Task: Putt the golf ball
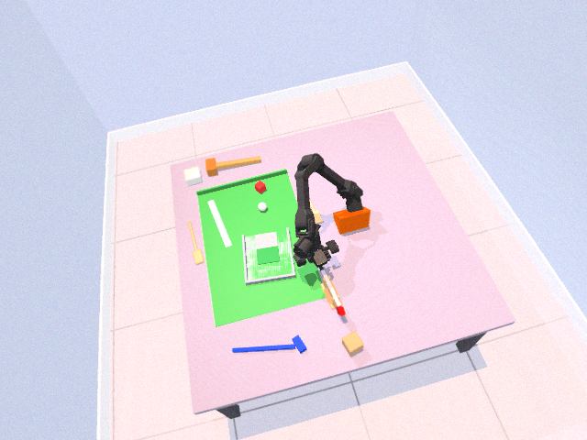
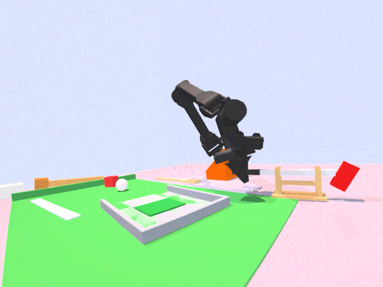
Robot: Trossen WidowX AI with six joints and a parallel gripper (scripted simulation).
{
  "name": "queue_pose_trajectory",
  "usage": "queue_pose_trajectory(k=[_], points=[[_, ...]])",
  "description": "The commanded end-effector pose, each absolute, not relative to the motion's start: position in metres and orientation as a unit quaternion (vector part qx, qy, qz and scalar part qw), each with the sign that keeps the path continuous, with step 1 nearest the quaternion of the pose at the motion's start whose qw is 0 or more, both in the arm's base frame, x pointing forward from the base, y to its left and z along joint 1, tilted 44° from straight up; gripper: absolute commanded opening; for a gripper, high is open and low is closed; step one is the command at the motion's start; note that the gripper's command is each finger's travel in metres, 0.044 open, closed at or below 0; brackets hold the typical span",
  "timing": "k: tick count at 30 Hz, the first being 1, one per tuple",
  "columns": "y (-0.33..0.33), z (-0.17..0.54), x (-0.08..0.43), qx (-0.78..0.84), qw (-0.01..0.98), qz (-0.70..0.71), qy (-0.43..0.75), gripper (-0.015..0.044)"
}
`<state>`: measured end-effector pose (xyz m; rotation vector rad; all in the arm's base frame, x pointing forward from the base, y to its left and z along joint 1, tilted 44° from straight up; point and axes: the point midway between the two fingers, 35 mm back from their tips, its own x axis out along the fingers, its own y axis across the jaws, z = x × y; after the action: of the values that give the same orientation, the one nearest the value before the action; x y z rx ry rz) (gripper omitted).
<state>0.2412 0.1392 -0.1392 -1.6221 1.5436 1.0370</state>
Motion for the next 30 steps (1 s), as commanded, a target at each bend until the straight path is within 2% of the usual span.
queue_pose_trajectory(k=[1,16,21,30], points=[[0.144,-0.135,0.242,-0.620,0.332,0.397,0.590,0.0000],[0.208,-0.067,0.239,-0.620,0.331,0.398,0.590,0.0000],[0.201,-0.069,0.242,-0.622,0.331,0.390,0.593,0.0000],[0.167,-0.018,0.268,-0.588,0.406,0.310,0.628,0.0000]])
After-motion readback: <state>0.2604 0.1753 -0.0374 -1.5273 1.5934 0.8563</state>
